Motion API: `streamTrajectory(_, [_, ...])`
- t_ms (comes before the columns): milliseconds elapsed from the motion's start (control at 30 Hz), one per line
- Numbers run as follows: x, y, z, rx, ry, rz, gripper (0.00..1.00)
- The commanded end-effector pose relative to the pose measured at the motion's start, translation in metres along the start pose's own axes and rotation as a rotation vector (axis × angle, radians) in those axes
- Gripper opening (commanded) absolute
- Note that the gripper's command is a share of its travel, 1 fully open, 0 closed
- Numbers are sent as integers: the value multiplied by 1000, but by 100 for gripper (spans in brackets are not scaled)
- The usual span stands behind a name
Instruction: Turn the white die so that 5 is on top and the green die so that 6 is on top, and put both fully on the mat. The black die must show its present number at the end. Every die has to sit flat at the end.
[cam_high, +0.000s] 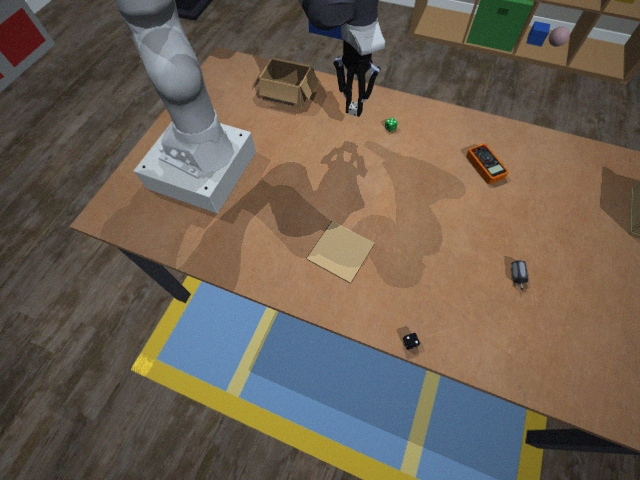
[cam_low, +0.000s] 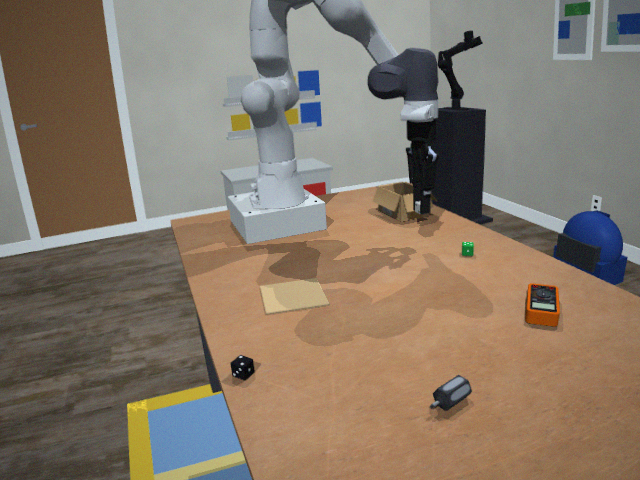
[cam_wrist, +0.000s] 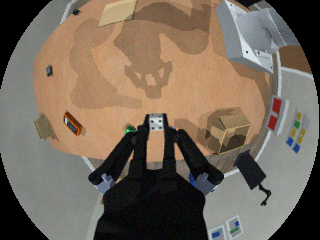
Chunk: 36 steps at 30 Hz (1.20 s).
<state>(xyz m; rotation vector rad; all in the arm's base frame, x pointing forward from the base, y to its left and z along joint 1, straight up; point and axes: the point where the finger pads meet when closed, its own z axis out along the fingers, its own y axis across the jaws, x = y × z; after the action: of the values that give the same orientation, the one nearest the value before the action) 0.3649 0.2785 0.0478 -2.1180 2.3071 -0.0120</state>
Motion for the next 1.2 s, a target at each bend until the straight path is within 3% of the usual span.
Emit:
streamTrajectory(0, [2,2,0,-5,7,7,24])
streamTrajectory(233, [-6,5,12,-6,7,-185,24])
streamTrajectory(400, [-7,5,14,-9,-4,-202,24])
streamTrajectory(533, [-6,6,14,-21,-101,-203,24])
streamTrajectory(600, [-6,6,14,-21,-101,-203,24])
streamTrajectory(700, [-4,5,14,-31,-198,-203,24])
streamTrajectory(1167, [-1,4,16,-40,-293,-201,24])
